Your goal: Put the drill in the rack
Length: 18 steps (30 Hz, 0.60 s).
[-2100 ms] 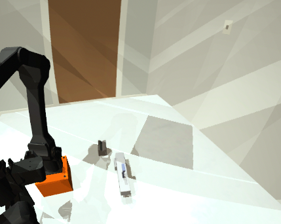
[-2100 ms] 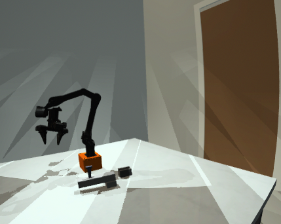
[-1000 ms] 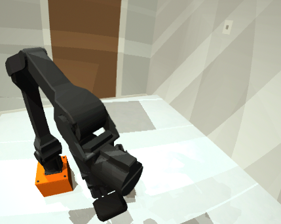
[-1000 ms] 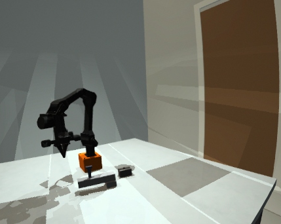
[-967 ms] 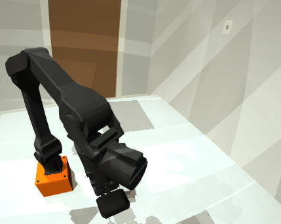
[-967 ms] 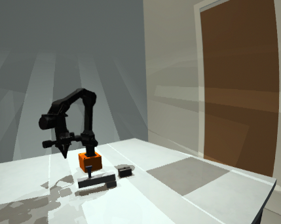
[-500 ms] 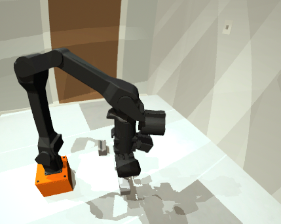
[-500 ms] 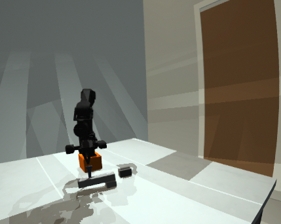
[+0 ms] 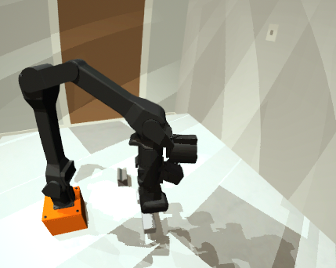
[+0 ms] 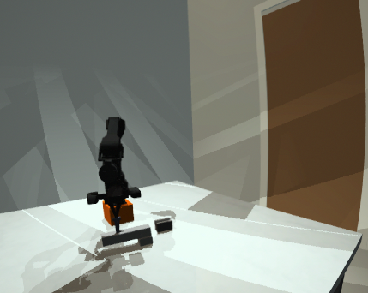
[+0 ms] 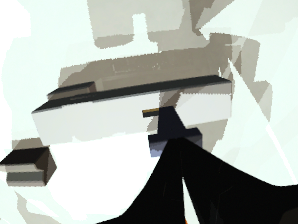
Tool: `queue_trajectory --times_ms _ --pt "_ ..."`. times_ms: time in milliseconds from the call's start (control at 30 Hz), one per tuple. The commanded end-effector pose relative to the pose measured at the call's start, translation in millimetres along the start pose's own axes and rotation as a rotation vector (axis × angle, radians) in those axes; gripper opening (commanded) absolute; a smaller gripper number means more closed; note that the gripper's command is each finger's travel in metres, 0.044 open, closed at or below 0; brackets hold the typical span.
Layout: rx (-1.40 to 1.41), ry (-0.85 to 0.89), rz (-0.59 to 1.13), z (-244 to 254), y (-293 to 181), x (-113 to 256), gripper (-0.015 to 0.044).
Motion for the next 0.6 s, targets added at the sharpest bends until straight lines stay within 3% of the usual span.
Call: queue_trajectory --times_ms 0,567 --pt "-0.003 -0.002 0.005 0.3 -0.1 -3.4 0.0000" --pt "-0.003 -0.002 0.005 0.4 -0.1 -9.5 0.0000"
Point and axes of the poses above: the point midway between the two fingers, 35 mm back from their tips, its own x axis back along the fingers, its own z axis across the jaws, y = z × x, the point moved 9 cm from there along x, back along the fingers, and after that the axes turned 7 degrees about x, right-handed, at the moved point
